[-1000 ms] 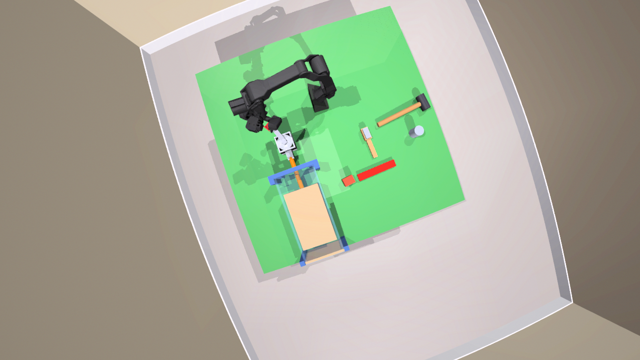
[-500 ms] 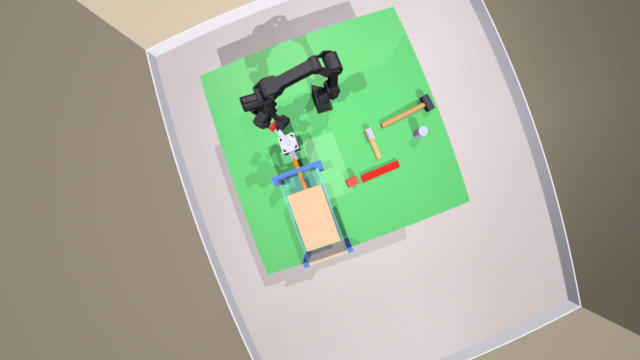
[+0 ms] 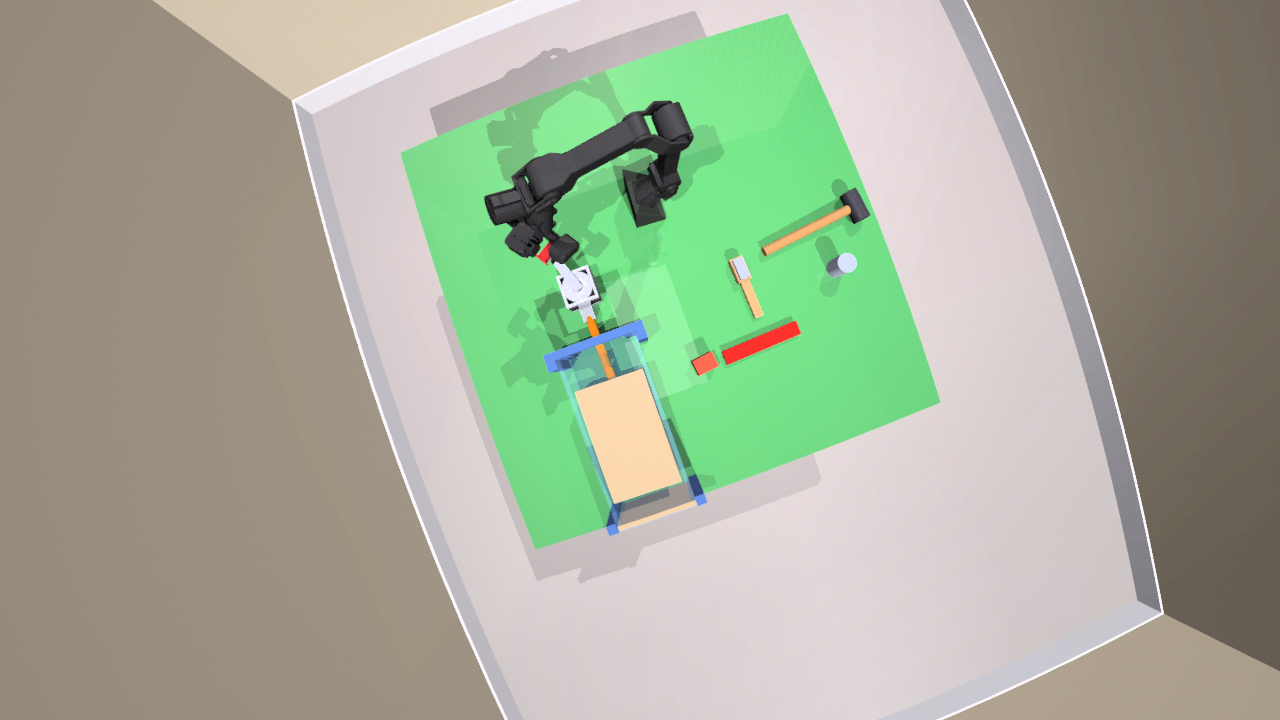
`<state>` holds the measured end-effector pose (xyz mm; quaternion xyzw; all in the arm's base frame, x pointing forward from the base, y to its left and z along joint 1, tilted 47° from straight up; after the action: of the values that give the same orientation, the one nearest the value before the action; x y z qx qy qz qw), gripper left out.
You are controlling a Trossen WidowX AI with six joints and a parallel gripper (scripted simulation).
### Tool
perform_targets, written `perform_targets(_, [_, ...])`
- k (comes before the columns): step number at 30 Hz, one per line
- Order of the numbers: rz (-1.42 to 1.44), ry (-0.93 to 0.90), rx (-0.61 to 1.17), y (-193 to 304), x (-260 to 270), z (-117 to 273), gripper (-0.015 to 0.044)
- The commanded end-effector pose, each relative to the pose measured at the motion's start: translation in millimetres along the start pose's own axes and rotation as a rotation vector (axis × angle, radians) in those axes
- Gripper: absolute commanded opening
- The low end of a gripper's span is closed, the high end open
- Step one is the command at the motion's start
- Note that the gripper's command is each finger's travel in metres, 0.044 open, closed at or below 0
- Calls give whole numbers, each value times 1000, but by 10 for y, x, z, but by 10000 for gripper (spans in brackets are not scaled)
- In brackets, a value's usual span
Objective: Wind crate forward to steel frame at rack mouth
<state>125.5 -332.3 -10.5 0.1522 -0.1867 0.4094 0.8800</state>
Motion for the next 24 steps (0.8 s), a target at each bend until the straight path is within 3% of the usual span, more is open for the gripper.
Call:
perform_targets(1, [-5,2,5,28,2,-64,440])
perform_targets(24, [-4,1,7,177,35,-409,440])
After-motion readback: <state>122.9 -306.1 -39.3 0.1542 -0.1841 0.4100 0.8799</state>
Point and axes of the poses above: the point midway between the two fingers, 35 mm back from their tips, its own z axis back along the fingers, its own x axis across the jaws, y = z × x, the point moved 9 cm from there along z, back along the fingers, and after that the axes turned 13 degrees about z, right-handed, at the moved point
